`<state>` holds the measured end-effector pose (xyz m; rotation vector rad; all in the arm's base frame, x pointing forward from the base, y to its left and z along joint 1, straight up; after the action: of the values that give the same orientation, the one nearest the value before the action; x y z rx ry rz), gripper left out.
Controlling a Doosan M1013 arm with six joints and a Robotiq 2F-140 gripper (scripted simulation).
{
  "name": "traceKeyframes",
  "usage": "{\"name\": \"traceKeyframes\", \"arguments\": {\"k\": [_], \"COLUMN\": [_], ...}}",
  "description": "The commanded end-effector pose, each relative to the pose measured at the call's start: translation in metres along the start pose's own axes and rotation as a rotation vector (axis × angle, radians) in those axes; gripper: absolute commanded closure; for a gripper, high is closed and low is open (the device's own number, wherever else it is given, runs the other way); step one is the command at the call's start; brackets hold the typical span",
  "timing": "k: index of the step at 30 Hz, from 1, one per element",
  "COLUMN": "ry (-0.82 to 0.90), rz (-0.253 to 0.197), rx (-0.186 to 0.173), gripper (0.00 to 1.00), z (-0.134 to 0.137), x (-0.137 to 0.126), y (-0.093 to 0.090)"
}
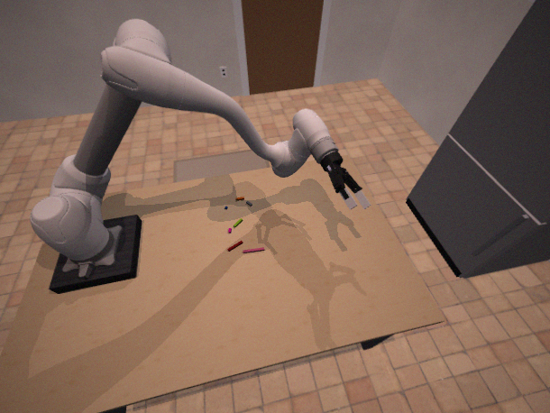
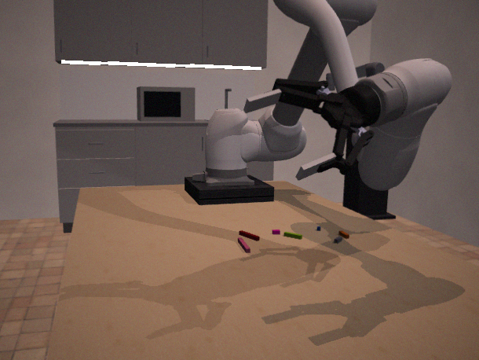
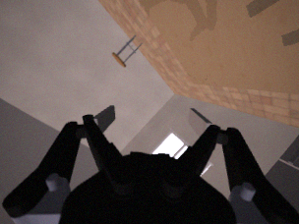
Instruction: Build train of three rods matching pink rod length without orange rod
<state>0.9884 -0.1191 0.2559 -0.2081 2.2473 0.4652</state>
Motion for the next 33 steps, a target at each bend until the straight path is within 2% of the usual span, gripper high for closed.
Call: {"name": "traceKeyframes", "arguments": {"k": [1,20,22,25,32,33], "ry": [0.0,-0.014,-0.057,-0.191,-0.438,-0.438], "rz": [0.0,0.01,0.042,0.142,0.329,0.329], "rx": [0.0,-0.005,-0.02,-0.055,-0.081,-0.081], "gripper": [0.0,0.0,0.0,0.0,0.0,0.0], "z": [0.0,-0.001,-0.005,-0.016,-0.038,-0.038], "x": [0.0,0.004,0.017,0.057,0.129,0.129], "y": [0.0,0.0,-0.001,0.001,0.012,0.012]}}
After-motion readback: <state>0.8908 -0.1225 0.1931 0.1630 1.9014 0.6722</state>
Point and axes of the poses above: the point where the finger pads meet when closed, its own y axis back along the fingers, its own z axis across the jaws, x = y × z, the point moved 2 cm from there along y, back along the fingers, and after that the axes turned 4 degrees about -y, right-handed, at the moved point
